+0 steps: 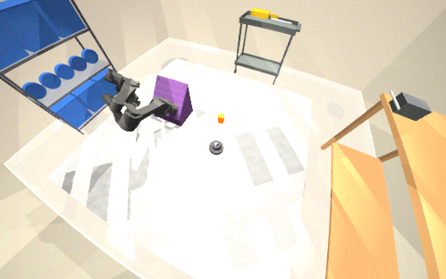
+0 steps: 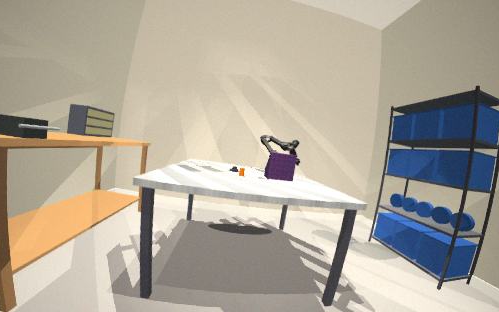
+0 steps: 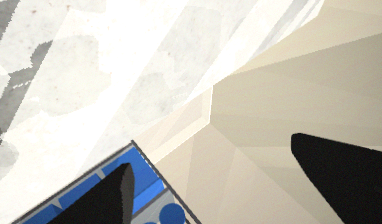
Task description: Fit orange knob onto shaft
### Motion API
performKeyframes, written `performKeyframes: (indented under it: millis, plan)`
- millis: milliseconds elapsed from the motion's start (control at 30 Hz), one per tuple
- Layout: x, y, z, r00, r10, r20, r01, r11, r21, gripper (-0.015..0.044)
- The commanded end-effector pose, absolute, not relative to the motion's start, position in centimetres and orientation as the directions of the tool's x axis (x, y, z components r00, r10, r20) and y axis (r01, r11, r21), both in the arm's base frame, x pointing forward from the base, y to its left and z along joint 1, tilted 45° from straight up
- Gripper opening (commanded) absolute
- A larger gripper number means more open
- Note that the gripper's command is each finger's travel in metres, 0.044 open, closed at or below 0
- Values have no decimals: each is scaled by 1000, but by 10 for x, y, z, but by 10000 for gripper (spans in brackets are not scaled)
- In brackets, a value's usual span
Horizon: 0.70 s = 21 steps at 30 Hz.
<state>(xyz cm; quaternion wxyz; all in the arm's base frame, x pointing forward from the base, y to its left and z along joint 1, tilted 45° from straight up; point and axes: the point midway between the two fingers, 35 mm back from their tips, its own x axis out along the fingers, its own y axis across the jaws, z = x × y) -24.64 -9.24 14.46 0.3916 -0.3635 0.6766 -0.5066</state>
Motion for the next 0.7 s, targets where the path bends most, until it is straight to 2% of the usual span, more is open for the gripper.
performKeyframes:
  millis: [0, 133, 333, 500, 667]
  plan:
    - [-246, -92, 145, -429, -889, -162, -95, 222, -970, 426]
    - [-260, -64, 134, -549, -807, -217, 56, 224, -973, 440]
    - [-284, -6, 116, -696, -636, -334, 408, 33, -912, 440]
    - [-290, 75, 89, -776, -391, -494, 625, -377, -684, 440]
    - [-272, 143, 65, -751, -193, -631, 537, -735, -414, 440]
